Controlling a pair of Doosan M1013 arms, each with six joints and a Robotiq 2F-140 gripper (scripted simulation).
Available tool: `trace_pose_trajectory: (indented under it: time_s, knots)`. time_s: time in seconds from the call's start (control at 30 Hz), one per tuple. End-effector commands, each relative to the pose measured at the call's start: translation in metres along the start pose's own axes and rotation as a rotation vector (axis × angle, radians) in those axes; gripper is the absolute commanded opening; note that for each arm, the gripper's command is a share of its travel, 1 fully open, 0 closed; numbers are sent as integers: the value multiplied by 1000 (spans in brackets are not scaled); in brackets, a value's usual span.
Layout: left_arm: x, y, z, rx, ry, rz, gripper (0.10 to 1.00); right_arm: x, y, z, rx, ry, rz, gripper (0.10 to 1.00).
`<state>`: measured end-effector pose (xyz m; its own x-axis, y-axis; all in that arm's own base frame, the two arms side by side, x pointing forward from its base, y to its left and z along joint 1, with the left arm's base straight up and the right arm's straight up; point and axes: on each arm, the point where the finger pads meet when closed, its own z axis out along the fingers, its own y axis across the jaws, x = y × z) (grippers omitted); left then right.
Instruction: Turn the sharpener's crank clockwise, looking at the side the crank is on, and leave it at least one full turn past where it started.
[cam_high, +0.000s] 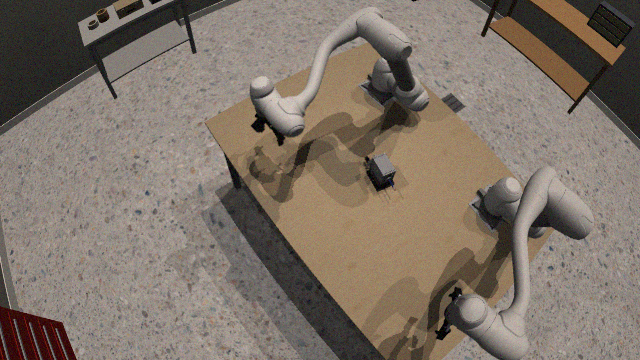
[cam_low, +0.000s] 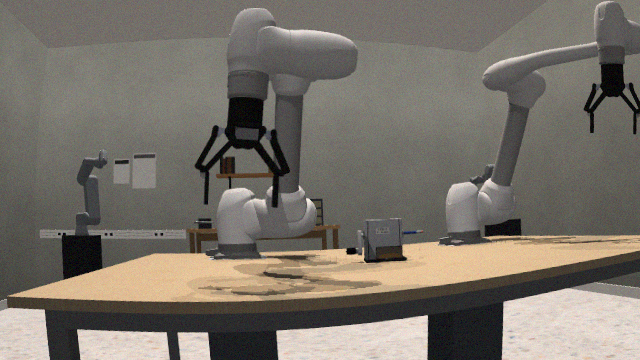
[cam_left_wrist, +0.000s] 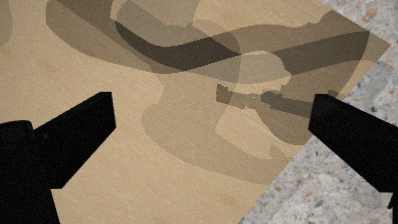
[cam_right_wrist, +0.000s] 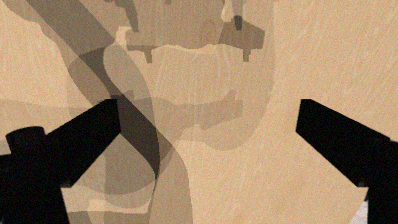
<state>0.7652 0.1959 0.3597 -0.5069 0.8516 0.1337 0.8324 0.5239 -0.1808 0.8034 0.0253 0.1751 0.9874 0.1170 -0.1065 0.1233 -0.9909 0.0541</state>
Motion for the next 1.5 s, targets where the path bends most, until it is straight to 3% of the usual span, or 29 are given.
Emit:
trace_pose_trajectory:
  time_s: [0.0,0.27,0.33,0.83,0.9,1.4,1.47]
  knots:
    - [0,0,-1,-2,0,0,1000,-17,36,7,10,-21,49,1000]
    - [0,0,-1,-2,0,0,1000,-60,109,24,34,-71,154,1000]
    - [0,0,-1,-2,0,0,1000,-60,109,24,34,-71,154,1000]
    - [0,0,-1,-2,0,0,1000,-160,222,55,92,-162,353,1000]
    - [0,0,-1,-2,0,0,1000,-160,222,55,92,-162,353,1000]
    - [0,0,-1,-2,0,0,1000,-273,301,83,165,-246,546,1000]
    - [0,0,-1,-2,0,0,1000,-273,301,83,165,-246,546,1000]
